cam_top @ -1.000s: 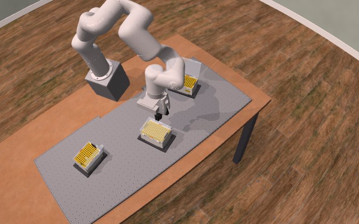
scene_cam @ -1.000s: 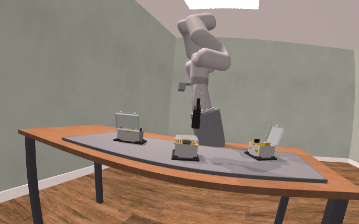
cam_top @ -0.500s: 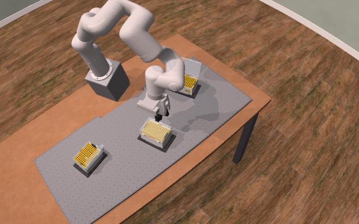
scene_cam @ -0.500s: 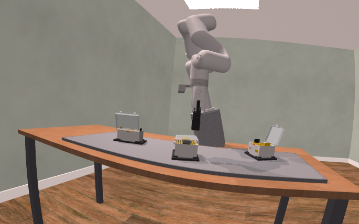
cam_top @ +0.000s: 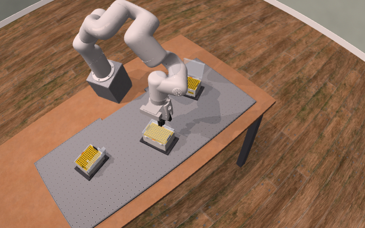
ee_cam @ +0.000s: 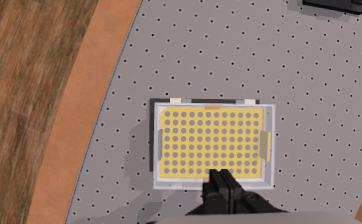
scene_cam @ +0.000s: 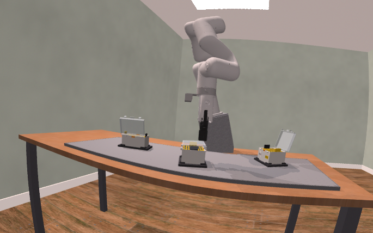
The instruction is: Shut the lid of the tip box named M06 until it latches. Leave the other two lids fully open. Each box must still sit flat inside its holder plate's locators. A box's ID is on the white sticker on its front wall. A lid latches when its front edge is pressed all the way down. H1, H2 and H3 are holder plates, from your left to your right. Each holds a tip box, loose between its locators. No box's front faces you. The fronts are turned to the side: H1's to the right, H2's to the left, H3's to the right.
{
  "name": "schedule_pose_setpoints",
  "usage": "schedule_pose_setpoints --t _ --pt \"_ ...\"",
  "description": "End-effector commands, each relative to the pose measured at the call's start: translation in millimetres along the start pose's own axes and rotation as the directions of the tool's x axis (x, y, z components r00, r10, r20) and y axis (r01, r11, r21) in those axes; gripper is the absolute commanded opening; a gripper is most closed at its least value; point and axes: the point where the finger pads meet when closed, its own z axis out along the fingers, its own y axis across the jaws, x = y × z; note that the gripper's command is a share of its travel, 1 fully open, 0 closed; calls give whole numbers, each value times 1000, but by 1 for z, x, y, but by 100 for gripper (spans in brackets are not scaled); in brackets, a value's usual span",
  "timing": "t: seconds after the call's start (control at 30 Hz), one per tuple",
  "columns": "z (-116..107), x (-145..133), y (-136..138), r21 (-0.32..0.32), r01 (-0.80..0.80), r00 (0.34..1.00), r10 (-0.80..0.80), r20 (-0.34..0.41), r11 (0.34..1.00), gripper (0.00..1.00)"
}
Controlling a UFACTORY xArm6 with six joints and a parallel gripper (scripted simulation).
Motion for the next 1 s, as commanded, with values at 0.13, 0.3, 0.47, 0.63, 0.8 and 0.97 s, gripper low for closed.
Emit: schedule_pose_setpoints --t 0.13,0.3,0.47,0.63,0.8,0.97 --pt "1 0 -2 4 -1 1000 1 0 1000 0" --pt "2 0 -2 4 -1 1000 1 0 1000 0" --pt "3 0 -2 4 -1 1000 1 0 1000 0" --pt "5 0 -2 4 -1 1000 1 0 1000 0" --pt "6 0 -2 4 -1 1000 1 0 1000 0" --pt "7 0 -2 4 -1 1000 1 0 1000 0"
